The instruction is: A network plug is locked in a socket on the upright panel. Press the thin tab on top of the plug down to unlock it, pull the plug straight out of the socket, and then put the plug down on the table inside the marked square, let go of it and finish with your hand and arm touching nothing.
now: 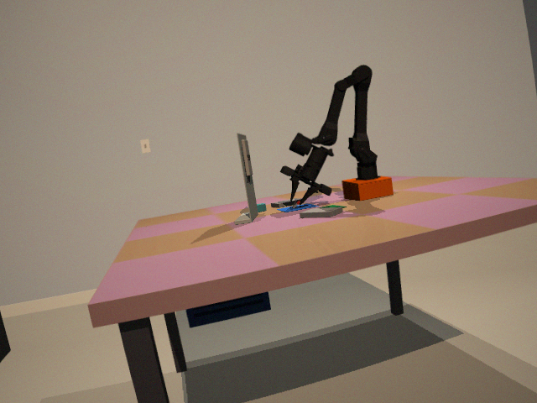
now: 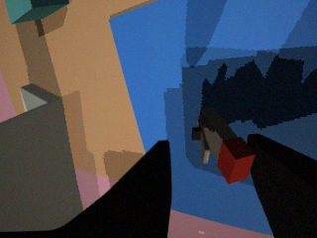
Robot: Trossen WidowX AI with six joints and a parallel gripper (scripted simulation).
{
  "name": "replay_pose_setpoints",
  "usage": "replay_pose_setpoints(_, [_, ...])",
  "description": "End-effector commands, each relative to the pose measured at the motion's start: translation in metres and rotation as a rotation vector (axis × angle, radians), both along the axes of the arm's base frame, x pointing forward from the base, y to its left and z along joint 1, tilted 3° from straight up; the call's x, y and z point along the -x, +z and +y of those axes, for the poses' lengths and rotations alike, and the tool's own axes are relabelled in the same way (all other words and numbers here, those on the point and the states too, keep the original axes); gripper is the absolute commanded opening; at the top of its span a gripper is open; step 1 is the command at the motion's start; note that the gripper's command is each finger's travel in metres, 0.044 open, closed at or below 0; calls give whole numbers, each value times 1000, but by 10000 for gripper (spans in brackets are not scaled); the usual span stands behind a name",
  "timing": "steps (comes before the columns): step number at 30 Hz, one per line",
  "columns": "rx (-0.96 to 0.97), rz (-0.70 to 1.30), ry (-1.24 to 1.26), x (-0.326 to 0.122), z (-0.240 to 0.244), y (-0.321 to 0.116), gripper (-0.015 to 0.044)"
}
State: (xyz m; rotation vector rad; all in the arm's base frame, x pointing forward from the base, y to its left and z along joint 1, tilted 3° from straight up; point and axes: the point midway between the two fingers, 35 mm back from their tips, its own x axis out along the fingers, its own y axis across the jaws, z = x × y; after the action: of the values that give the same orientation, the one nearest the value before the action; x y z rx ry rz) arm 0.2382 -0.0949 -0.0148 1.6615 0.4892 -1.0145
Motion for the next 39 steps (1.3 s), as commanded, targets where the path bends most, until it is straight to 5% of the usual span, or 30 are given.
replay_pose_setpoints(1, [1, -3, 1, 0, 0, 2, 156])
replay_pose_setpoints(39, [3, -2, -3, 13, 3, 22, 156])
